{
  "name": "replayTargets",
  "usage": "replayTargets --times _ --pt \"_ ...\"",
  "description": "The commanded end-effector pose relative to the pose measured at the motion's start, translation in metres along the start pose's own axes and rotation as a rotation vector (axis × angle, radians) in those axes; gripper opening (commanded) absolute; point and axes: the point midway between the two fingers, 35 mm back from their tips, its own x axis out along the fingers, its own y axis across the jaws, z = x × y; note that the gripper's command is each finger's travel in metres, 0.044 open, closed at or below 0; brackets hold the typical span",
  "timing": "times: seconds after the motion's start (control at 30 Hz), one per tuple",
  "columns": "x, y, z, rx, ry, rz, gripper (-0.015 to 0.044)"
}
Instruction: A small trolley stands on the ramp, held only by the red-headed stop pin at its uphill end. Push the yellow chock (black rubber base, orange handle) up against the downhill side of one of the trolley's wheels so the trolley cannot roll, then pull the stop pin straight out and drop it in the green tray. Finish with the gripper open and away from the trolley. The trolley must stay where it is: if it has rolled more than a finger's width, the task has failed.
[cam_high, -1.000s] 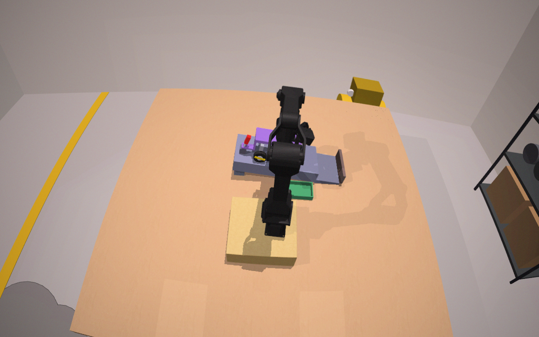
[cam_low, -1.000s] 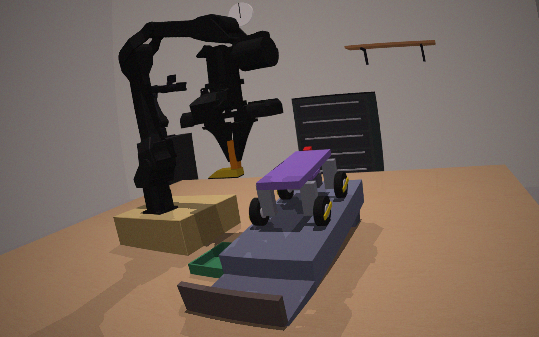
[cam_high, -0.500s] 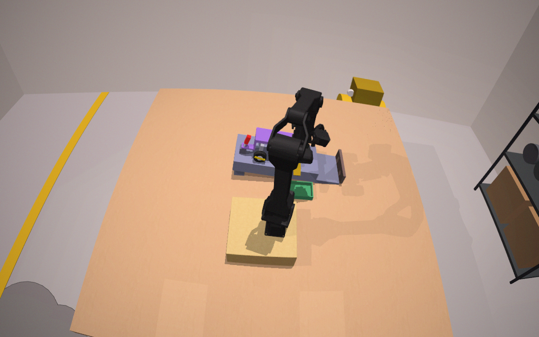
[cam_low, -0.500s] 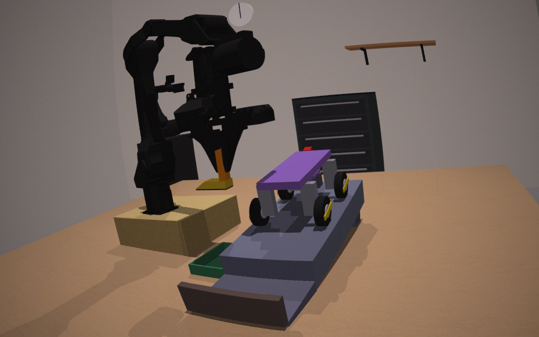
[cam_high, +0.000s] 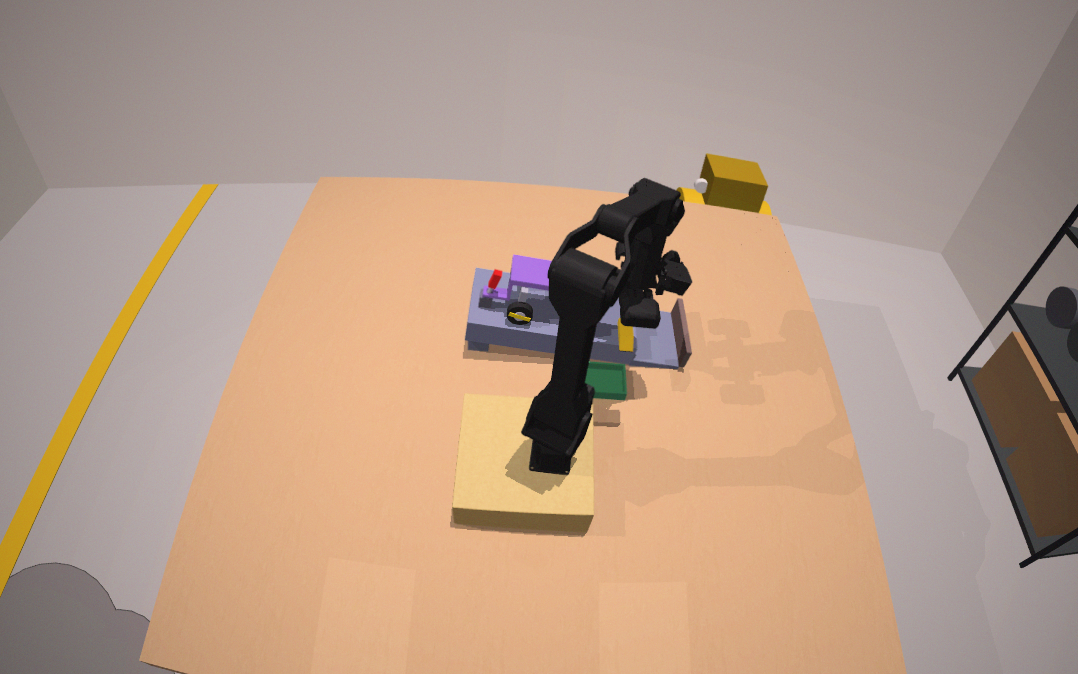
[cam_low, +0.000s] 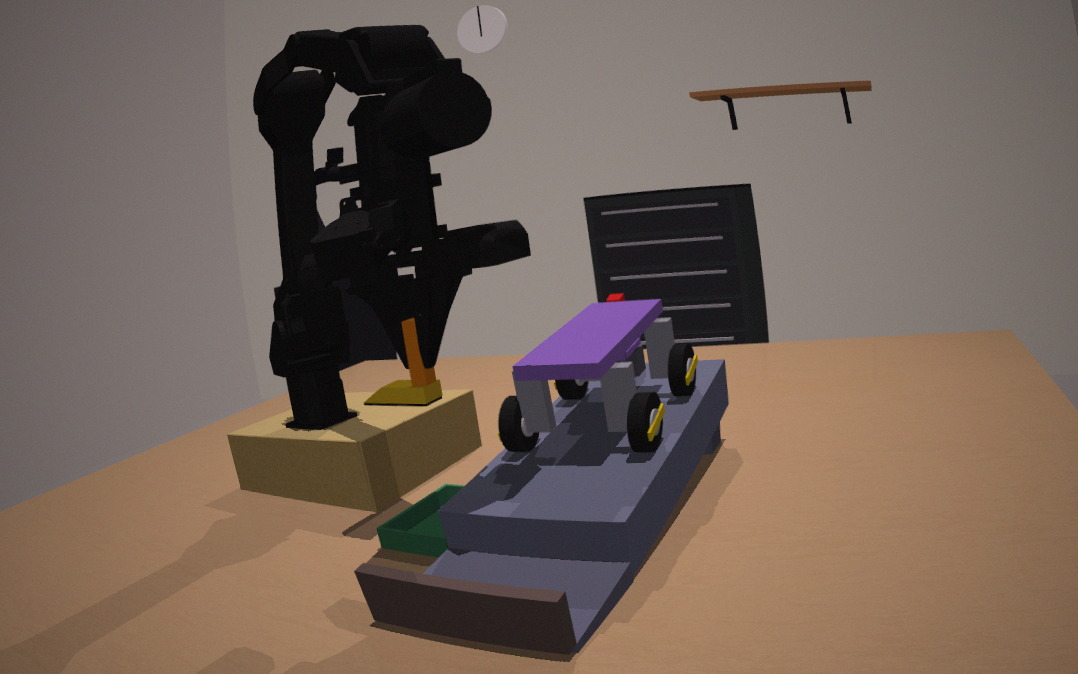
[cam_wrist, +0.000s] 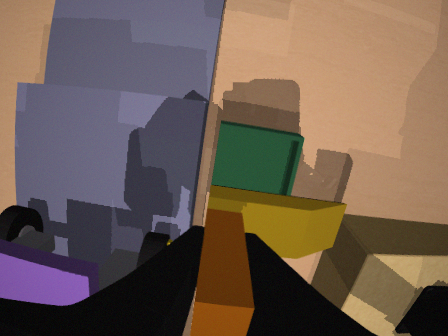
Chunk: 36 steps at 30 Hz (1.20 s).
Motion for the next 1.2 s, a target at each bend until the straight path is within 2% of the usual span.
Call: replayTargets --times 0.0,0.27,1.17 --pt "0.001 0.004 0.017 -0.006 -0.007 0.001 0.0" --pt "0.002 0.008 0.034 0.041 -0.005 0.0 0.0" --pt "0.002 0.009 0.036 0.991 0.053 -0.039 0.0"
